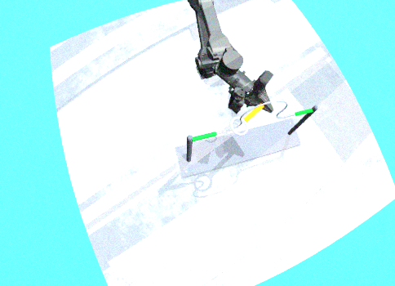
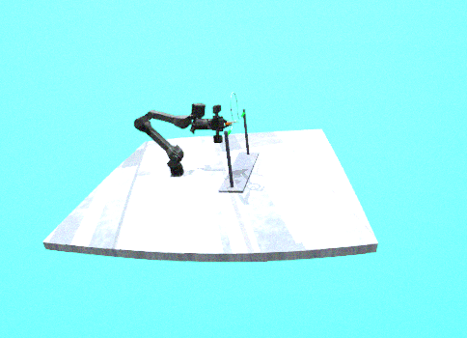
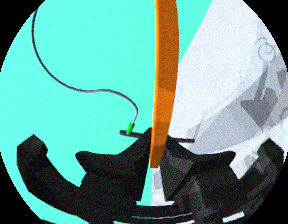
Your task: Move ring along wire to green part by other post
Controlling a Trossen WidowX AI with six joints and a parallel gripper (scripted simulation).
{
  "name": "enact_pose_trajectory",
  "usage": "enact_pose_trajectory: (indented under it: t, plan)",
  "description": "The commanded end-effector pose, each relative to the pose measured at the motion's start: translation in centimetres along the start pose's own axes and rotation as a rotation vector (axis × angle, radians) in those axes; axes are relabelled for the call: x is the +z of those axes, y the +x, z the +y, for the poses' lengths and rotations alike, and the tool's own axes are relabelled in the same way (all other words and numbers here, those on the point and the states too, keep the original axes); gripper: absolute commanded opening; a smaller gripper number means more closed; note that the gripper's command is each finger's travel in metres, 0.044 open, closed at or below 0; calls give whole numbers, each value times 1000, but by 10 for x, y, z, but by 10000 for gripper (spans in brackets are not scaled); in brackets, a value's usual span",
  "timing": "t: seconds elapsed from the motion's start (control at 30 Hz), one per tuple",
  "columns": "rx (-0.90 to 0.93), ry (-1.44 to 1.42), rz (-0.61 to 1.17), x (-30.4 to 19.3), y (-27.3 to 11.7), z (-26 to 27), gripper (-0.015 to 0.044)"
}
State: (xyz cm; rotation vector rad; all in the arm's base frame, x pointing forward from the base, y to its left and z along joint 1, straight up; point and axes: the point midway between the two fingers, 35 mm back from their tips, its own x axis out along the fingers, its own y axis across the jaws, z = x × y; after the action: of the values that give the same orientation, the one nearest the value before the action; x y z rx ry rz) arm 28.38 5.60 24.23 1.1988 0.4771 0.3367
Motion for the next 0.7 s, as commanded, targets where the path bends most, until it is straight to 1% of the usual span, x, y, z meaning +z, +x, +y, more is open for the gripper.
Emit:
enact_pose_trajectory:
  t: [0.0,0.67]
  plan:
    - [53,64,34,-1,-5,16,-150]
    - [301,387,30,15,-17,78,-150]
